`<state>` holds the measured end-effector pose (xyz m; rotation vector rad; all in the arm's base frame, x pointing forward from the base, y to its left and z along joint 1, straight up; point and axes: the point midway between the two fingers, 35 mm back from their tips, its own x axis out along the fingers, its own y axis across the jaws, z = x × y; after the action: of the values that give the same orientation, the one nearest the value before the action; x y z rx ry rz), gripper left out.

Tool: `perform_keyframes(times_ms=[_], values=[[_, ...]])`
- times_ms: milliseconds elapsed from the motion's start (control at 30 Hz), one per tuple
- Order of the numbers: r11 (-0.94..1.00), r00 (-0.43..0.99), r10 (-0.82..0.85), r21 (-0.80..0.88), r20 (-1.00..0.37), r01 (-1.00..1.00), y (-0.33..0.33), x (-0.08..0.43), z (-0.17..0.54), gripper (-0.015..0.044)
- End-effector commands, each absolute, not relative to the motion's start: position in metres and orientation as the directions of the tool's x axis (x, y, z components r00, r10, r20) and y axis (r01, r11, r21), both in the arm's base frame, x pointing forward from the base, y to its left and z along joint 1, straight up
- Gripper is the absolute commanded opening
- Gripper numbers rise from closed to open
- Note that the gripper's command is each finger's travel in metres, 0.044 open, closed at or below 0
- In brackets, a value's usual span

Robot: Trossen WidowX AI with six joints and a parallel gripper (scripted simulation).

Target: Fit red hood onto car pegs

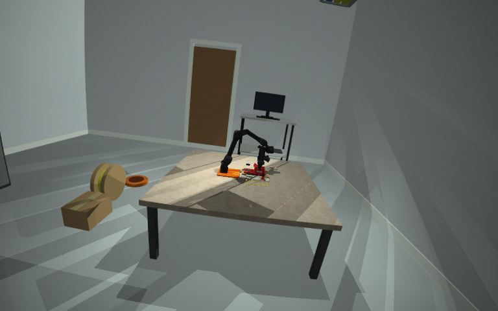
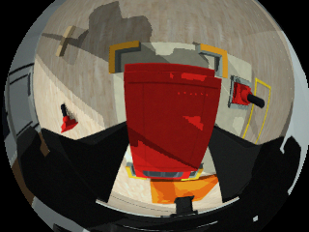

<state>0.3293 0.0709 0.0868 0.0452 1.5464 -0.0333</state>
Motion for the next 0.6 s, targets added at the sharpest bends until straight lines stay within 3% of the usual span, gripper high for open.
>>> perform_keyframes(times_ms=[0,567], values=[[0.999,0.027,0.010,0.012,-1.000,0.053,0.0715,0.3297,0.0858,0.0000],[0.999,0.027,0.010,0.012,-1.000,0.053,0.0715,0.3300,0.0797,0.0000]])
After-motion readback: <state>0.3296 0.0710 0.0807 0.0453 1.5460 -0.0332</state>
